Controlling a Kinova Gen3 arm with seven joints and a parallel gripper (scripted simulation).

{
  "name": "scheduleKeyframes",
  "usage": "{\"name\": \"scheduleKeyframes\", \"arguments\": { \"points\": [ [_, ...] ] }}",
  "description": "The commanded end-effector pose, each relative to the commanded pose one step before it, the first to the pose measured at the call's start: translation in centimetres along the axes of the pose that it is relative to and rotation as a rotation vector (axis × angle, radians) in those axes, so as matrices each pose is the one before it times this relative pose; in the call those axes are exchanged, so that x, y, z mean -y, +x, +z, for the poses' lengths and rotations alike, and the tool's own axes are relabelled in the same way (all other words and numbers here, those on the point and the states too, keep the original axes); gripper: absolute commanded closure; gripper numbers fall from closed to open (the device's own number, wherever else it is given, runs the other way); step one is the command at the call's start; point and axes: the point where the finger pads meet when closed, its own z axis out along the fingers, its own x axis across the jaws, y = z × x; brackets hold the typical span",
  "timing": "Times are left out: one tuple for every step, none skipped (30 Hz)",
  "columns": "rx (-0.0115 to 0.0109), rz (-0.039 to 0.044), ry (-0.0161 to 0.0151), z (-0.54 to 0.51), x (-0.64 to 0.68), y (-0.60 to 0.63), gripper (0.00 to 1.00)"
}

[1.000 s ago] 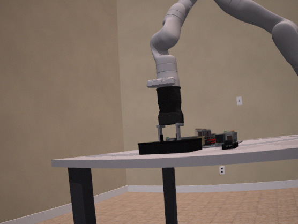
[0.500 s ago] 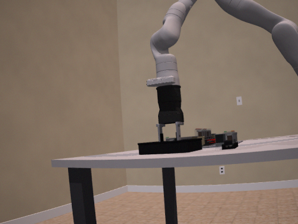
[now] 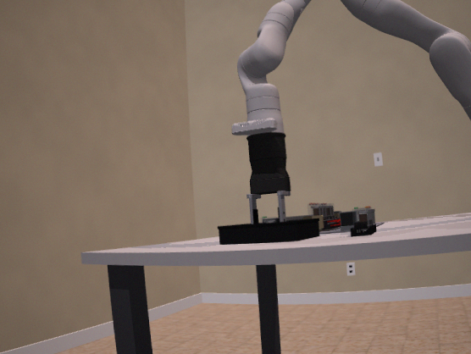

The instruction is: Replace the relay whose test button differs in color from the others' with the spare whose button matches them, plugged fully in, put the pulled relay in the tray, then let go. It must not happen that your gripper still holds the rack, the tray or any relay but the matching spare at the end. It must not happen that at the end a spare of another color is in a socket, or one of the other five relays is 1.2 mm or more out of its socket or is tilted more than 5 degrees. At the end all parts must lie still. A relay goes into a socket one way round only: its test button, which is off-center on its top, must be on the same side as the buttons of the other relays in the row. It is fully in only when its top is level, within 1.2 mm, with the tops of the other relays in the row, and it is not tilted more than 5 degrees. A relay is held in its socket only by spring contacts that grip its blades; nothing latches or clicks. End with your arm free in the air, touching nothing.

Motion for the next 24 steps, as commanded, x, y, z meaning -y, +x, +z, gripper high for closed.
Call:
{"name": "scheduleKeyframes", "arguments": {
  "points": [
    [-0.00153,-0.00018,-0.00009,-0.077,0.013,0.05,0.0],
    [-0.00007,0.00005,-0.00006,-0.027,-0.002,0.001,0.0],
    [-0.00007,0.00005,-0.00006,-0.027,-0.002,0.001,0.0],
    [-0.00007,0.00005,-0.00006,-0.027,-0.002,0.001,0.0],
    [-0.00007,0.00005,-0.00006,-0.027,-0.002,0.001,0.0],
    [-0.00007,0.00005,-0.00006,-0.027,-0.002,0.001,0.0],
    [-0.00007,0.00005,-0.00006,-0.027,-0.002,0.001,0.0],
    [-0.00007,0.00005,-0.00006,-0.027,-0.002,0.001,0.0],
    [-0.00007,0.00005,-0.00006,-0.027,-0.002,0.001,0.0],
    [-0.00007,0.00005,-0.00006,-0.027,-0.002,0.001,0.0],
    [-0.00007,0.00005,-0.00006,-0.027,-0.002,0.001,0.0],
    [-0.00007,0.00005,-0.00006,-0.027,-0.002,0.001,0.0],
    [-0.00007,0.00005,-0.00006,-0.027,-0.002,0.001,0.0],
    [-0.00007,0.00005,-0.00006,-0.027,-0.002,0.001,0.0],
    [-0.00007,0.00005,-0.00006,-0.027,-0.002,0.001,0.0],
    [0.0,0.0,0.0,0.0,0.0,0.0,0.0],
    [0.0,0.0,0.0,0.0,0.0,0.0,0.0],
    [0.00106,-0.00074,0.00083,0.01,0.059,-0.046,0.0],
    [-0.00007,0.00005,-0.00006,-0.026,-0.003,0.002,0.0],
    [-0.00007,0.00005,-0.00006,-0.026,-0.003,0.002,0.0],
    [-0.00007,0.00005,-0.00006,-0.026,-0.003,0.002,0.0],
    [-0.00007,0.00005,-0.00006,-0.026,-0.003,0.002,0.0],
    [-0.00007,0.00005,-0.00006,-0.026,-0.003,0.002,0.0],
    [-0.00007,0.00005,-0.00006,-0.026,-0.003,0.002,0.0]
  ]
}}
